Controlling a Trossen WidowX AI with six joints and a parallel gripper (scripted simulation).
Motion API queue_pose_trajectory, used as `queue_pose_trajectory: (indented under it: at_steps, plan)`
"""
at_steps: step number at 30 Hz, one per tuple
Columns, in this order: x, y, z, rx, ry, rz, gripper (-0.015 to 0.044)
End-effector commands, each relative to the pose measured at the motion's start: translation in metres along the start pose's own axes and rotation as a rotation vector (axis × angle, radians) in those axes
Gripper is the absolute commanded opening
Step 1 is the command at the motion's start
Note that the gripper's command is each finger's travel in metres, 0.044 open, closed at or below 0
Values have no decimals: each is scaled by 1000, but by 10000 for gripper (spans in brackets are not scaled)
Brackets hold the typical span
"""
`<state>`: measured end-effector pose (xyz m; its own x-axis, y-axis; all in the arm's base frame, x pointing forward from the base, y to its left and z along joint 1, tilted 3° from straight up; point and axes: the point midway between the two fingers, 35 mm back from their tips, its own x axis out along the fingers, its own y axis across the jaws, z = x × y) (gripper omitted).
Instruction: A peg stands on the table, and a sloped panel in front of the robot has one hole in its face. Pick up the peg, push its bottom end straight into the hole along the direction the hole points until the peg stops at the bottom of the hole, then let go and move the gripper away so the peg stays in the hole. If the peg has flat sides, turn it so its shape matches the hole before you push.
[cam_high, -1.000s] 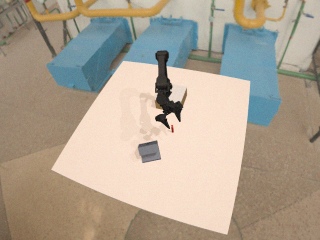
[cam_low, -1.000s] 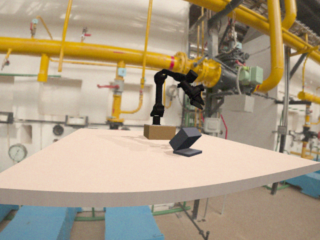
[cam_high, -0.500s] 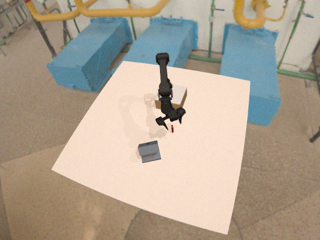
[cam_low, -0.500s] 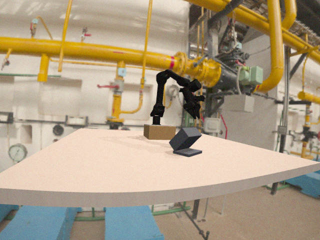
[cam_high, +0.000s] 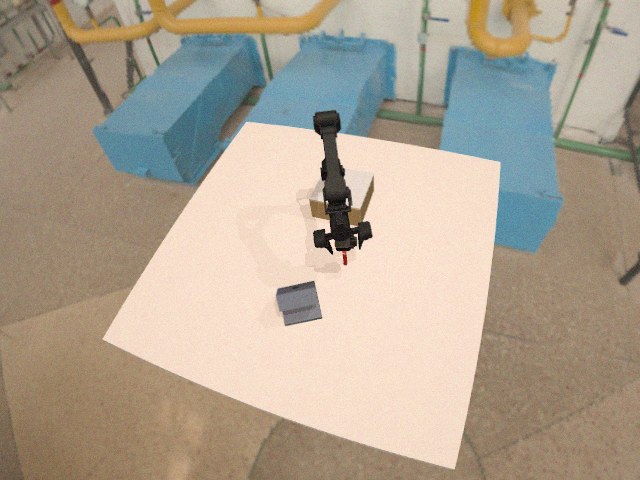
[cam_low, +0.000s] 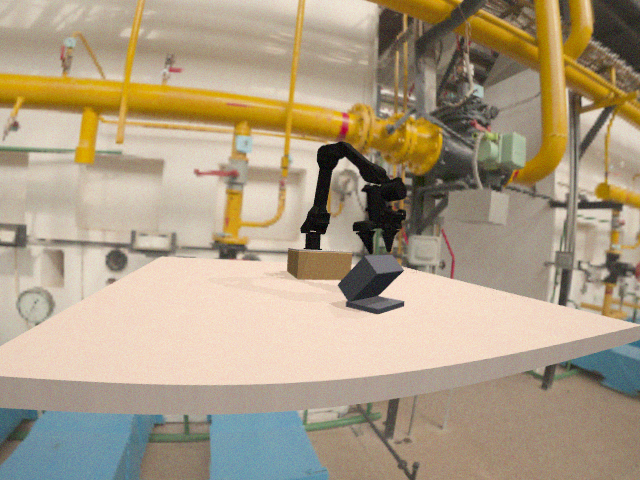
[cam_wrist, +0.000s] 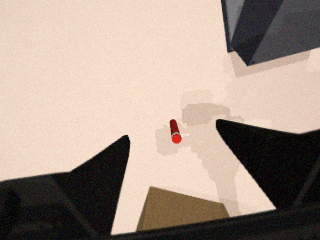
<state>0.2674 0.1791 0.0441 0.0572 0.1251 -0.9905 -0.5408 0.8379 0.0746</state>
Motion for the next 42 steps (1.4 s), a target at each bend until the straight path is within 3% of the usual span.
queue_pose_trajectory:
  at_steps: [1,42]
  plan:
    - [11,-2,-15,86,78,-40,440]
    - [65,-7,-33,156,133,-76,440]
